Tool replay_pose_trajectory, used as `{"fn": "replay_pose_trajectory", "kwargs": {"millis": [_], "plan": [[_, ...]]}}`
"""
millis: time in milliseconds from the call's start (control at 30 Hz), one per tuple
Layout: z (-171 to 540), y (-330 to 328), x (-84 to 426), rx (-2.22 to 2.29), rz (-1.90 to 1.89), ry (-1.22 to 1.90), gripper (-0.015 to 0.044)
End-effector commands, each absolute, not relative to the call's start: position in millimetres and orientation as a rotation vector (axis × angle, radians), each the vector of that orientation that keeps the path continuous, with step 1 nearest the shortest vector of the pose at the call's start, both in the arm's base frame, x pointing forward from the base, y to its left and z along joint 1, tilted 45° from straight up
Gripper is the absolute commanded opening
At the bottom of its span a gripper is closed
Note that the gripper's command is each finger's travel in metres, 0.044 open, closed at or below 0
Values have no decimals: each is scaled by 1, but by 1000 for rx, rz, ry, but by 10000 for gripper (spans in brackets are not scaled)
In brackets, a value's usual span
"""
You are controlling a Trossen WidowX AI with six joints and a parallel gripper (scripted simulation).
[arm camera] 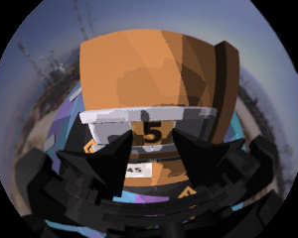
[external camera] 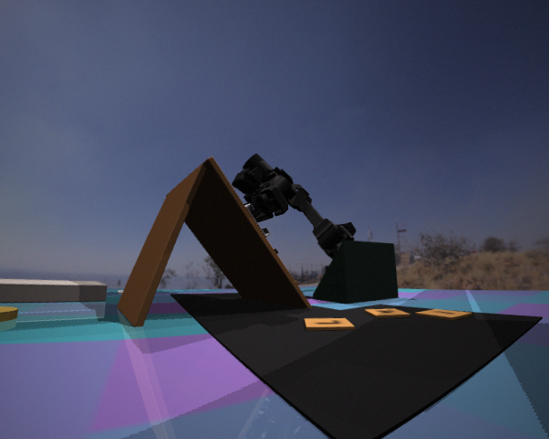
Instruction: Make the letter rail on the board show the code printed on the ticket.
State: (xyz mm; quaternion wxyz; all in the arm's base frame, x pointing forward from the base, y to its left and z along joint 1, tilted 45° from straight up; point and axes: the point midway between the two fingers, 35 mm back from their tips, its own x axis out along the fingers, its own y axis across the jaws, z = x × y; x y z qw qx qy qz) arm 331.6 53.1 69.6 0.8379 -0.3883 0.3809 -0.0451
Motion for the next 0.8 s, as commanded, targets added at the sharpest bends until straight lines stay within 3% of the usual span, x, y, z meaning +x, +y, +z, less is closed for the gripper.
{"fn": "replay_pose_trajectory", "kwargs": {"millis": [0,767], "plan": [[72,51,332,-825,-93,808,0],[85,37,337,-826,-93,808,0]]}}
